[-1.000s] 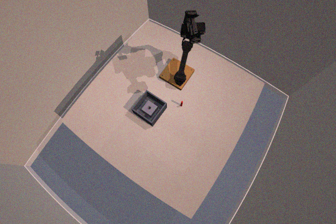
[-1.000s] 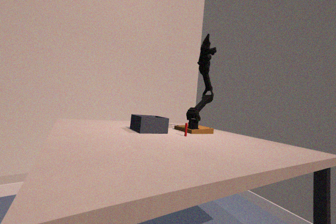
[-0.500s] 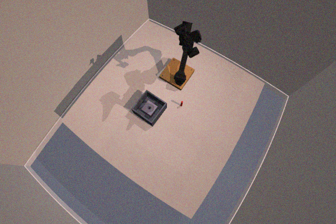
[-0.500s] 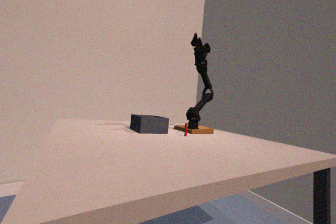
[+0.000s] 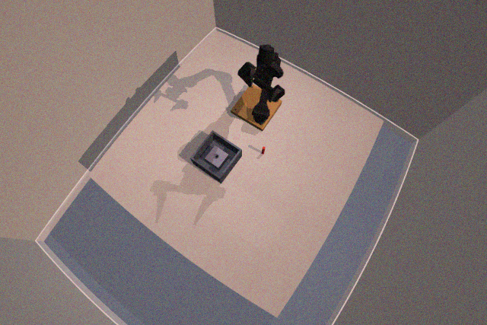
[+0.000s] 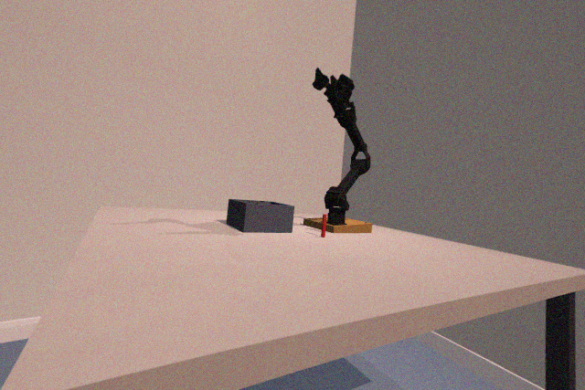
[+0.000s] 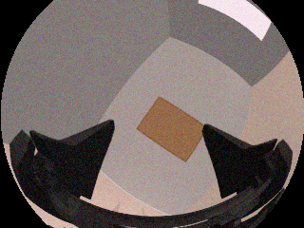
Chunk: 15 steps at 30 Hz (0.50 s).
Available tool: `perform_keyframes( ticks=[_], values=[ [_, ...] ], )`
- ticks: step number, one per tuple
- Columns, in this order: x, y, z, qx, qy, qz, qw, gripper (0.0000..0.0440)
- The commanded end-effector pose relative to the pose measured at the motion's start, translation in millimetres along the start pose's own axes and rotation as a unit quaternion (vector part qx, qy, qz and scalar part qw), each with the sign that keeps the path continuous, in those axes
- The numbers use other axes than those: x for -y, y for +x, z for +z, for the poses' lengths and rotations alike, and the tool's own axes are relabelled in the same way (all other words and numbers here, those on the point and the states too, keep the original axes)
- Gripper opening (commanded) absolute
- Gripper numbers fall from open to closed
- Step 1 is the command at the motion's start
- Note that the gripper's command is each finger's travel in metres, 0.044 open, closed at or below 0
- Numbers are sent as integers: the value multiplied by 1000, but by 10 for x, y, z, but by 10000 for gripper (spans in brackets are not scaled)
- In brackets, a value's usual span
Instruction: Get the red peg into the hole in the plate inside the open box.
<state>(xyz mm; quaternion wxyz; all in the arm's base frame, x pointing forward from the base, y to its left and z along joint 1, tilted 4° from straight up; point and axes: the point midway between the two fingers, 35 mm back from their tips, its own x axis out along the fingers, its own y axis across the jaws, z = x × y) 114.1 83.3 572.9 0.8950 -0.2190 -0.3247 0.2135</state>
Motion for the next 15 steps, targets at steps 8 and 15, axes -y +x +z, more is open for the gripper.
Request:
perform_keyframes(
  ticks=[8, 15],
  values=[
    [-306, 170, -822, -147, 132, 21, 980, 440],
    [-525, 159, -1278, -234, 209, 25, 949, 440]
  ],
)
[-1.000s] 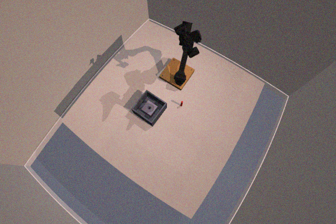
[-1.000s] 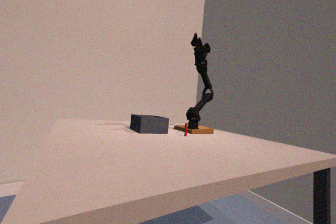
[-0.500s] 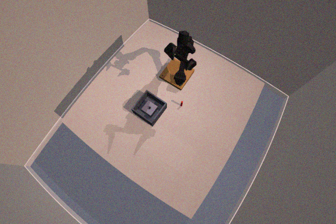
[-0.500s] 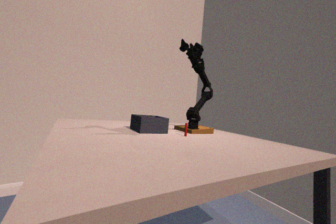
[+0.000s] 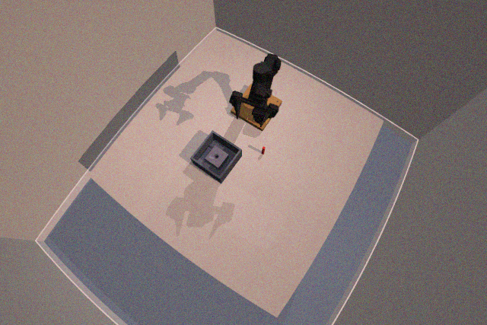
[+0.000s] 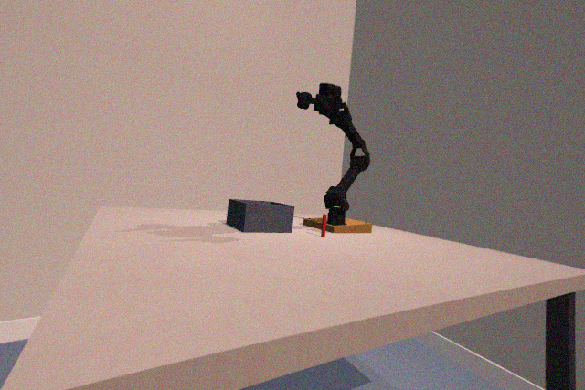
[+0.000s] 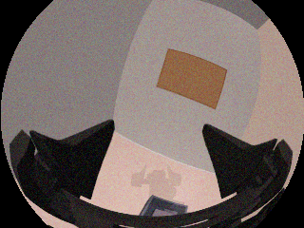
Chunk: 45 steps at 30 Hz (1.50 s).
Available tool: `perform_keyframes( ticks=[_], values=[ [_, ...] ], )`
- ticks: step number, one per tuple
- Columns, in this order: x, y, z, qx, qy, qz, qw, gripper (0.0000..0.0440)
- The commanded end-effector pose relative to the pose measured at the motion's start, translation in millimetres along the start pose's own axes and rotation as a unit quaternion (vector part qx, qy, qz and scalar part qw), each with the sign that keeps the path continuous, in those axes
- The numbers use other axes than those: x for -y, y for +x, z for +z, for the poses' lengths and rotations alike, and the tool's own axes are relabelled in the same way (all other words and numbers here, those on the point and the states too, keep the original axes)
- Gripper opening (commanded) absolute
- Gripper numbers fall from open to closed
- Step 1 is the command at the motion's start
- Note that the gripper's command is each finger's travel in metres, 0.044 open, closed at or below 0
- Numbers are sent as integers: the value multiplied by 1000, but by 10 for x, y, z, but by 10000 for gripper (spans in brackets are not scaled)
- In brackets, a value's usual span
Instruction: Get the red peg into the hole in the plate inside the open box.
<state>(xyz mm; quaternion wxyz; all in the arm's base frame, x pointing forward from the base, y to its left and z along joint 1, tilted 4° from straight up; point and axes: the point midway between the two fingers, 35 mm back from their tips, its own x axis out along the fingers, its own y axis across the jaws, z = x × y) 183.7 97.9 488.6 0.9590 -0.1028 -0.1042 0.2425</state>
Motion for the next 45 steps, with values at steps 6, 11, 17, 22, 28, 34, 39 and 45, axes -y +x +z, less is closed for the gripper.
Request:
perform_keyframes(
  ticks=[6, 11, 17, 22, 28, 34, 39, 45],
  values=[
    [-99, 205, -672, -126, 105, 0, 987, 440],
    [-177, 238, -1004, -190, 159, -5, 969, 440],
    [-289, 227, -1389, -266, 221, -17, 938, 440],
    [-395, 178, -1692, -327, 269, -32, 905, 440],
    [-530, 77, -2029, -399, 320, -57, 857, 440],
    [-671, -65, -2331, -465, 364, -90, 802, 440],
    [-792, -207, -2554, -517, 394, -124, 750, 440],
    [-942, -393, -2790, -572, 421, -172, 683, 440]
  ],
)
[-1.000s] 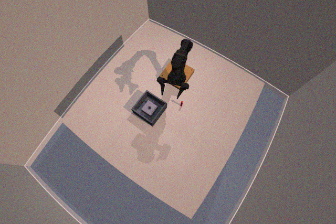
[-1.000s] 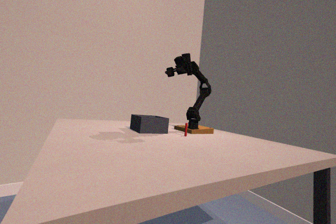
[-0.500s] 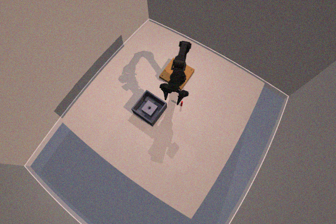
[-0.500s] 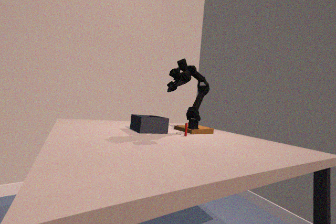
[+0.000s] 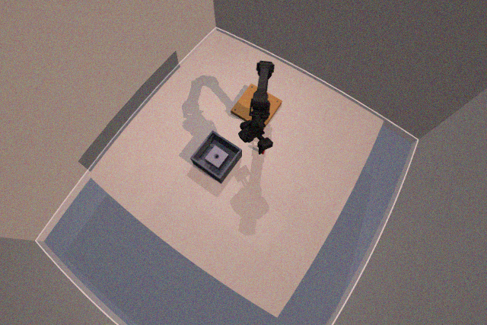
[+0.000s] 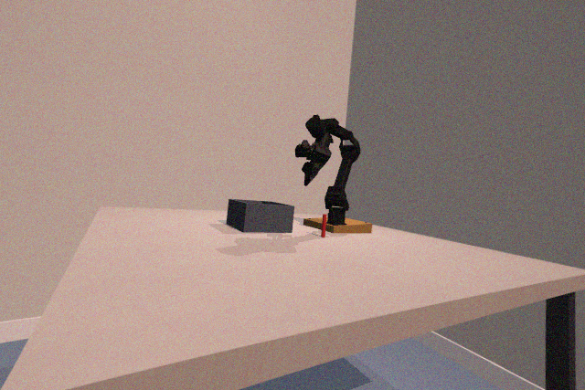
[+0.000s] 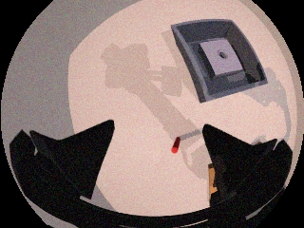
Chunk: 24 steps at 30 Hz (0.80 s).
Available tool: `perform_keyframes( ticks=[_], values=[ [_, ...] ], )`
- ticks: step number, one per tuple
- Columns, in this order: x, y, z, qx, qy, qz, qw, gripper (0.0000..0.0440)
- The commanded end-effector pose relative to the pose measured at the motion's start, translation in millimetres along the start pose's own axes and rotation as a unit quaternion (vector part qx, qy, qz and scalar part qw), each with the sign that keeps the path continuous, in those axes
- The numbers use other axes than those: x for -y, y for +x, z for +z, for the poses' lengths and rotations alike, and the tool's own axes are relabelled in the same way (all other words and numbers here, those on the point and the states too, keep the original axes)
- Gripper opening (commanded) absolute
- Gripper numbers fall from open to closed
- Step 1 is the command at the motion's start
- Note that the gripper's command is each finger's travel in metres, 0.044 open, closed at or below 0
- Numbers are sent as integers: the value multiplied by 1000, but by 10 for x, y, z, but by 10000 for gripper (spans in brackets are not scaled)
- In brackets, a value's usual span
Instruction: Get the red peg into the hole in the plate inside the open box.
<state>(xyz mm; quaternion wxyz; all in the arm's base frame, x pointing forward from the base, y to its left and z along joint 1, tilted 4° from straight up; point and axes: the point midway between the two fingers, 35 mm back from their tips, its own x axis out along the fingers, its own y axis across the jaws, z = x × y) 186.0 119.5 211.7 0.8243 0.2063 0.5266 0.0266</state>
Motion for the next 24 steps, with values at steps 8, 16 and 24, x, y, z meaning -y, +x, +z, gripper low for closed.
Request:
perform_keyframes(
  ticks=[8, 16, 24],
  values=[
    [241, 351, -498, -99, 115, -123, 981, 440],
    [293, 612, -763, -126, 167, -185, 960, 440],
    [316, 936, -907, -122, 182, -203, 954, 440]
  ],
)
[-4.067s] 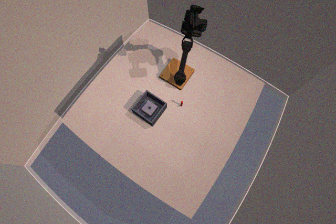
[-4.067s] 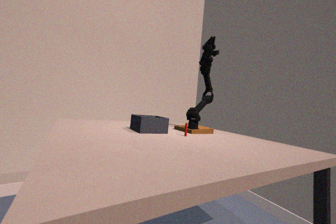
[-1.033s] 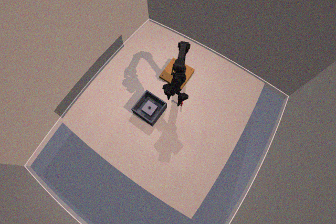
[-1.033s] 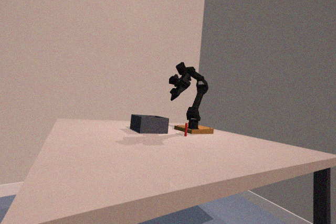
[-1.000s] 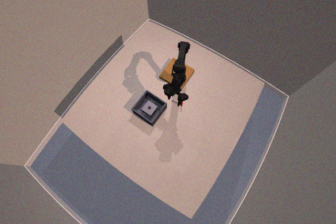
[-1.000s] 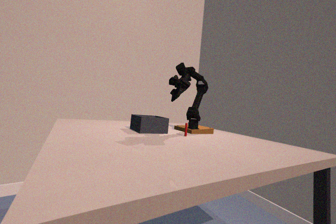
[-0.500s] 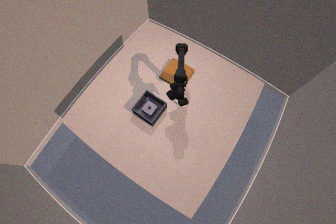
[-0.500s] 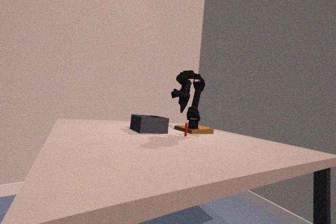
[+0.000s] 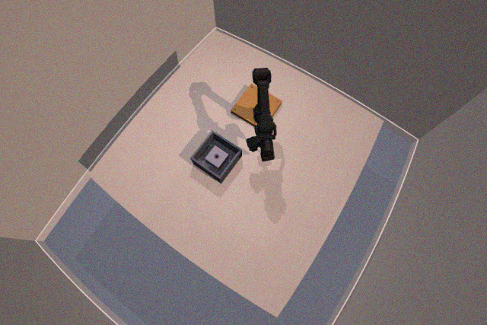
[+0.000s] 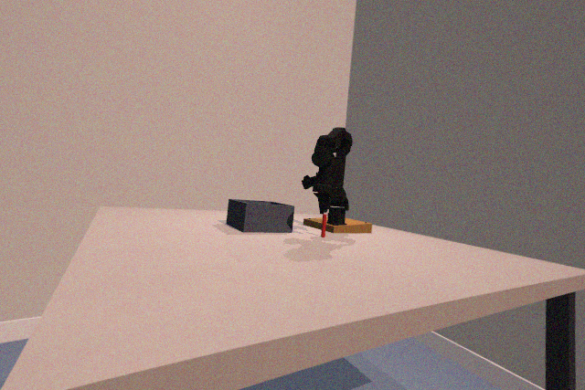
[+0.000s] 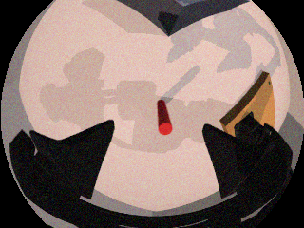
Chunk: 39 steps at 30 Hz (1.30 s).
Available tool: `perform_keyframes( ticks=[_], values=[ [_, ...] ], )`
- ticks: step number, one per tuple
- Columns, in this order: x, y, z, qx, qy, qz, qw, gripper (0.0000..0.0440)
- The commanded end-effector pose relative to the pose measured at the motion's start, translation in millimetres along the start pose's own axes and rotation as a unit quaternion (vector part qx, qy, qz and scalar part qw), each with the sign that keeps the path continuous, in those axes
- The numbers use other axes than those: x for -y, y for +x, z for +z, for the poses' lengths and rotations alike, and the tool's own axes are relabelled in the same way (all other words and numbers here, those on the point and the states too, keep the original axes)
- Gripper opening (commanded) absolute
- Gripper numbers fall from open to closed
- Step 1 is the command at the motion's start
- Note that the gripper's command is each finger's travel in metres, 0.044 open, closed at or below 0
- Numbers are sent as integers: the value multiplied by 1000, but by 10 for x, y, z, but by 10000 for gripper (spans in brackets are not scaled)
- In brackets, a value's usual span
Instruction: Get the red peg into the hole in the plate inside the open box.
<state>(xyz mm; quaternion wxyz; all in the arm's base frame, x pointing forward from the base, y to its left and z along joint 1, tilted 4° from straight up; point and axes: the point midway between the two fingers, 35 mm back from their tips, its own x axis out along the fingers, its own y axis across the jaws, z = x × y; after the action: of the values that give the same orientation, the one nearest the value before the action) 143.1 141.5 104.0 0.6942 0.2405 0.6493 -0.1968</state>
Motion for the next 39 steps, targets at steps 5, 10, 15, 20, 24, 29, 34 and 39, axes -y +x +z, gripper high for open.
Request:
perform_keyframes(
  ticks=[5, 10, 15, 20, 24, 29, 34, 39],
  values=[
    [-34, 399, -25, 11, 12, -14, 1000, 440],
    [-43, 588, -6, 18, 10, -14, 1000, 433],
    [-1, 742, -7, 16, 9, -28, 999, 325],
    [44, 827, -3, 12, 12, -47, 999, 194],
    [74, 844, 1, 11, 16, -63, 998, 92],
    [79, 824, 32, 17, 15, -78, 997, 0],
    [-12, 629, 123, 40, 5, -64, 997, 0],
    [-70, 389, 224, 60, 1, -51, 997, 0]
  ],
)
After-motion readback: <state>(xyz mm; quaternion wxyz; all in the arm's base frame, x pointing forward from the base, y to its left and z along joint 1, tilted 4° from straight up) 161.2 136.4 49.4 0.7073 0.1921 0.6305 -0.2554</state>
